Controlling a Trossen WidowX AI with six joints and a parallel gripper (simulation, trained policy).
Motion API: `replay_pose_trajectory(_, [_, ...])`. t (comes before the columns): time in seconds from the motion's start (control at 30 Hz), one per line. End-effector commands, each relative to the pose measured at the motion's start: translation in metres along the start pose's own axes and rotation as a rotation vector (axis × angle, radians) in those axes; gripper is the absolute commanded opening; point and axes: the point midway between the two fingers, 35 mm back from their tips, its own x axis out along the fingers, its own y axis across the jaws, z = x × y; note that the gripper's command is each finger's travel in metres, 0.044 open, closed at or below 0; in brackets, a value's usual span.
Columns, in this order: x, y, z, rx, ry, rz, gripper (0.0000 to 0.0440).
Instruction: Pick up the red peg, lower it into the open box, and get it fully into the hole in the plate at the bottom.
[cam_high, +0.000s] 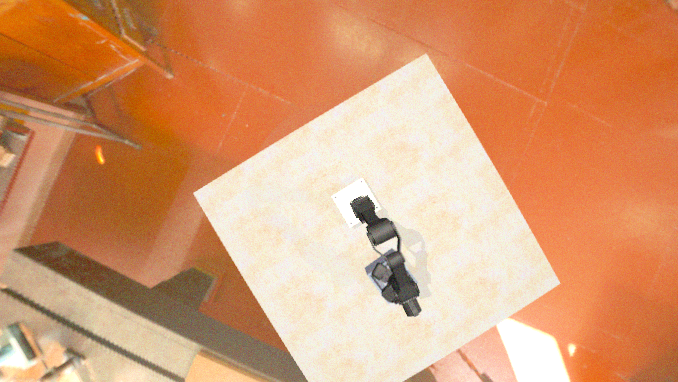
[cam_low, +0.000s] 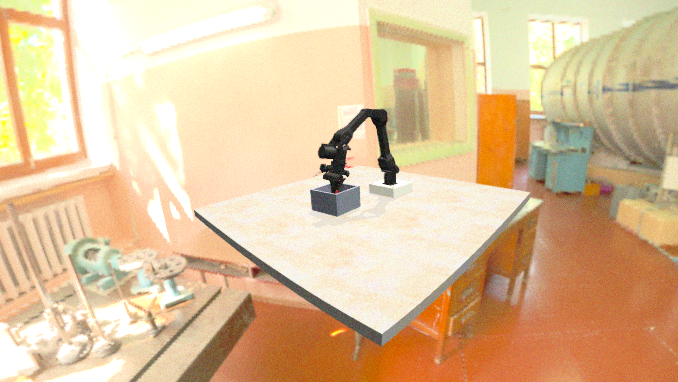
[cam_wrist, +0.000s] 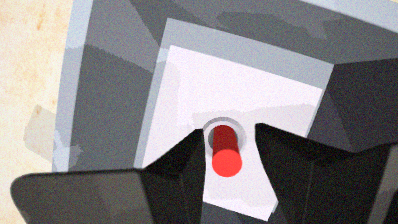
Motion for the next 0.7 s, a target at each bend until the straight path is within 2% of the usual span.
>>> replay_pose_trajectory(0.0, [0.005,0.004,0.006,-0.012,0.005,-0.009,0.0162])
replay_pose_trajectory(0.4, [0.007,0.023,0.039,-0.037,-0.026,0.004,0.0435])
replay_pose_trajectory(0.67, [0.001,0.032,0.067,-0.021,-0.087,0.038,0.044])
